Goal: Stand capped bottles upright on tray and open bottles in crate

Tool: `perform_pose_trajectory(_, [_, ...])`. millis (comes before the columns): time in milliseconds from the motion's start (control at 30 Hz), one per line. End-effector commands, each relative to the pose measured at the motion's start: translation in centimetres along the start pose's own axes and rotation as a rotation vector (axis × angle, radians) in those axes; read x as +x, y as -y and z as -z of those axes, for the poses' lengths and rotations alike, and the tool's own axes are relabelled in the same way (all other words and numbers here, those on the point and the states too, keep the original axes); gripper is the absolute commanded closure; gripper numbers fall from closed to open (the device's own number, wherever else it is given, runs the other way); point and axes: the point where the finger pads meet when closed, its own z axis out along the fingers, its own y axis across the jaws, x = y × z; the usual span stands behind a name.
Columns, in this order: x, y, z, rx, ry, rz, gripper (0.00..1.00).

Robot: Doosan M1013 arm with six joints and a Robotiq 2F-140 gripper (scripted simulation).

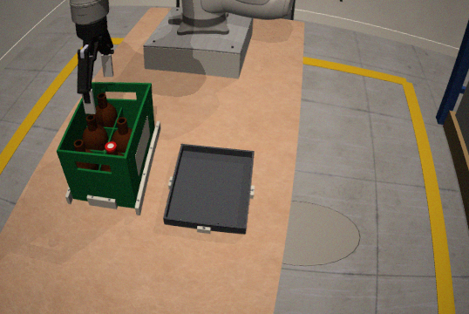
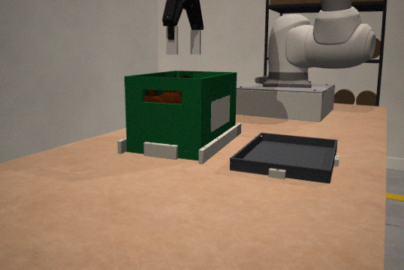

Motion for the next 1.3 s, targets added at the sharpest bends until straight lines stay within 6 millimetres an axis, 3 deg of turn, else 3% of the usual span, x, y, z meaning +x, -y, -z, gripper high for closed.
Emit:
perform_pose_trajectory(0, [-0.3, -0.1, 0.0, 0.000, 0.000, 0.000, 0.00])
perform_pose_trajectory(467, [-4.8, -1.5, 0.1, 0.000, 0.000, 0.000, 0.00])
perform_pose_trajectory(1267, [-5.4, -1.7, 0.1, 0.000, 0.000, 0.000, 0.00])
